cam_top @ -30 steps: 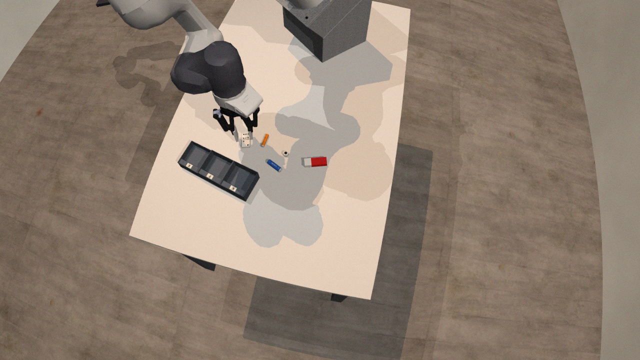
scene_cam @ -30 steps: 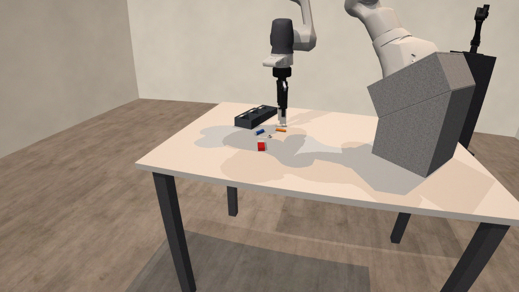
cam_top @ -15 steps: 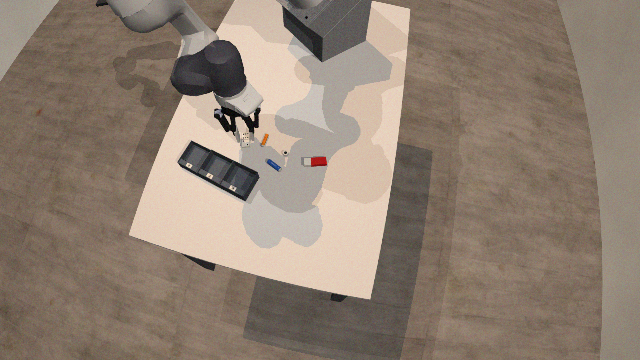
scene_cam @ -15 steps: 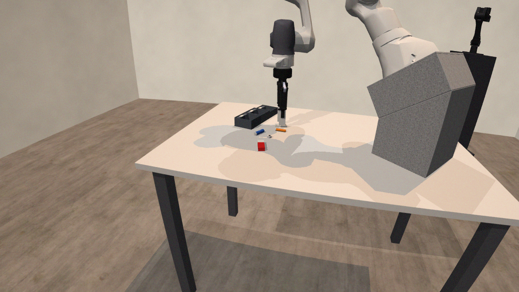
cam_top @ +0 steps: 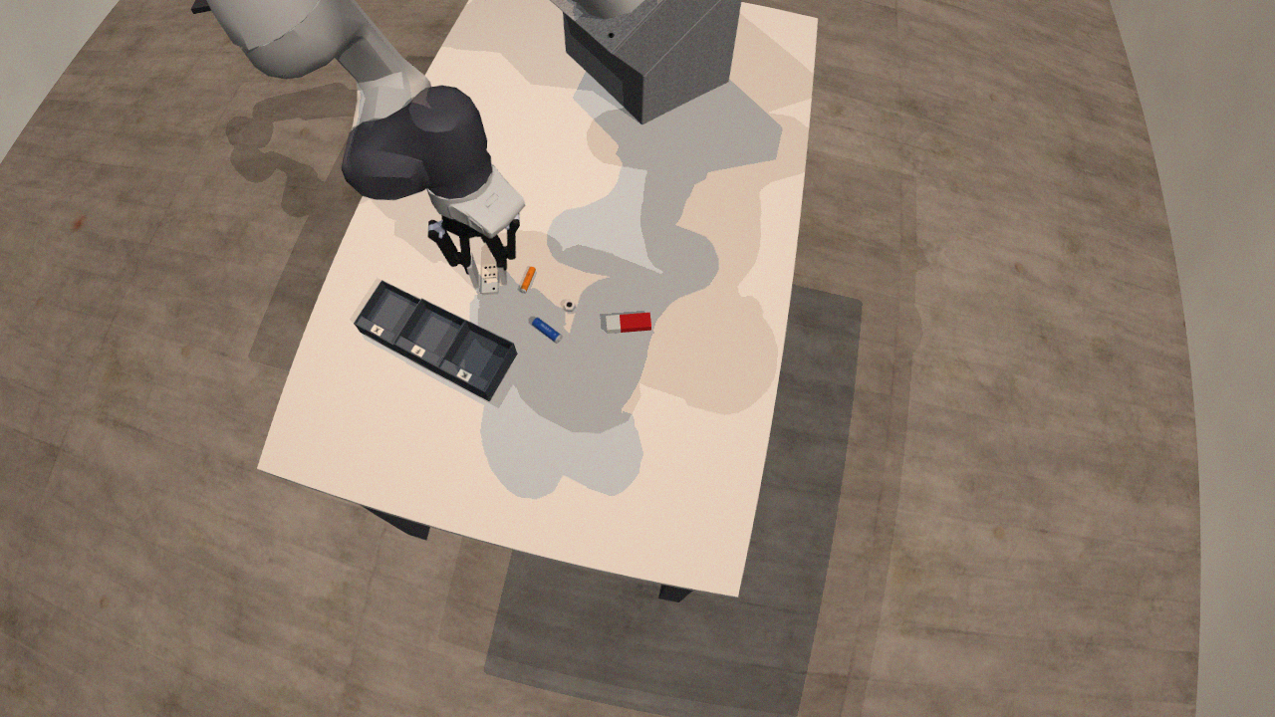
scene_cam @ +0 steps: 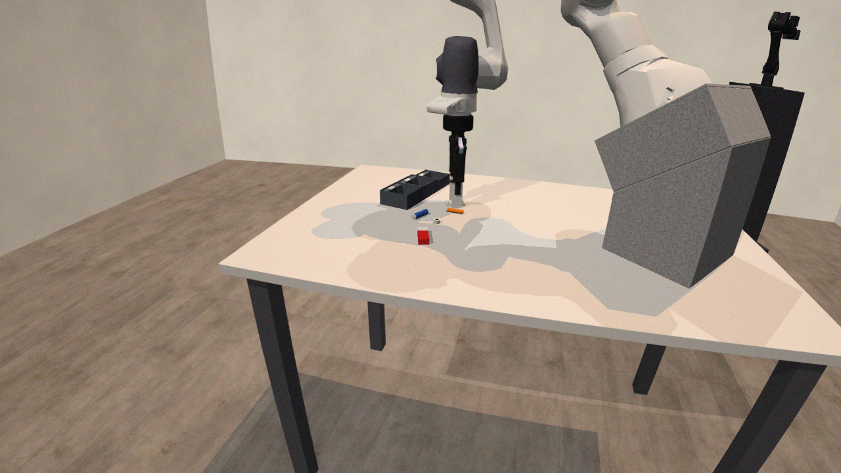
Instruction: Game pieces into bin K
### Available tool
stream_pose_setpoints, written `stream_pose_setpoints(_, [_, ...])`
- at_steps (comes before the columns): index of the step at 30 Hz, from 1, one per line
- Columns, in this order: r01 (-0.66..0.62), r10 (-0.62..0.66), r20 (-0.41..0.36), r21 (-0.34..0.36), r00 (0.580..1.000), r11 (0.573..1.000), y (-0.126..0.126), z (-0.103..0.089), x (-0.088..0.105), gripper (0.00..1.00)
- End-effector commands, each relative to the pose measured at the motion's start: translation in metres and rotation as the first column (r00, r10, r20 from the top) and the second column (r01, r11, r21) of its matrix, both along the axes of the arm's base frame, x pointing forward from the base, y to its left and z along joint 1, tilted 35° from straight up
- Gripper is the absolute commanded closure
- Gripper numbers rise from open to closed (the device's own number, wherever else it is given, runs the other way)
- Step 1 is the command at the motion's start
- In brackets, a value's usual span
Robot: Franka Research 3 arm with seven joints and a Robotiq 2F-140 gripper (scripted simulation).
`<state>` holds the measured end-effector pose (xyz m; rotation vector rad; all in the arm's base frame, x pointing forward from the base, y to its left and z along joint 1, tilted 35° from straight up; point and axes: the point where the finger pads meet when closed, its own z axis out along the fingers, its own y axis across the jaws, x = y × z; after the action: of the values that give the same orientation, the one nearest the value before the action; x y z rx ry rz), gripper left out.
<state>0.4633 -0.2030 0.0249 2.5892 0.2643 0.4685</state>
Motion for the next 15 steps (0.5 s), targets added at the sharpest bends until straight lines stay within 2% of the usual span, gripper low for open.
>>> stream_pose_setpoints(1, [0.022,-0.023,0.025,0.018,0.999,1.0,0.0013,-0.0006,0.0012,0.75])
stream_pose_setpoints(8, [0.022,-0.023,0.025,0.018,0.999,1.0,0.001,-0.0005,0.0012,0.75])
stream_pose_setpoints(9, [0.022,-0.023,0.025,0.018,0.999,1.0,0.001,-0.0005,0.0012,0.87])
stream_pose_setpoints(15, [0.022,-0.023,0.025,0.018,0.999,1.0,0.001,-0.0005,0.0012,0.87])
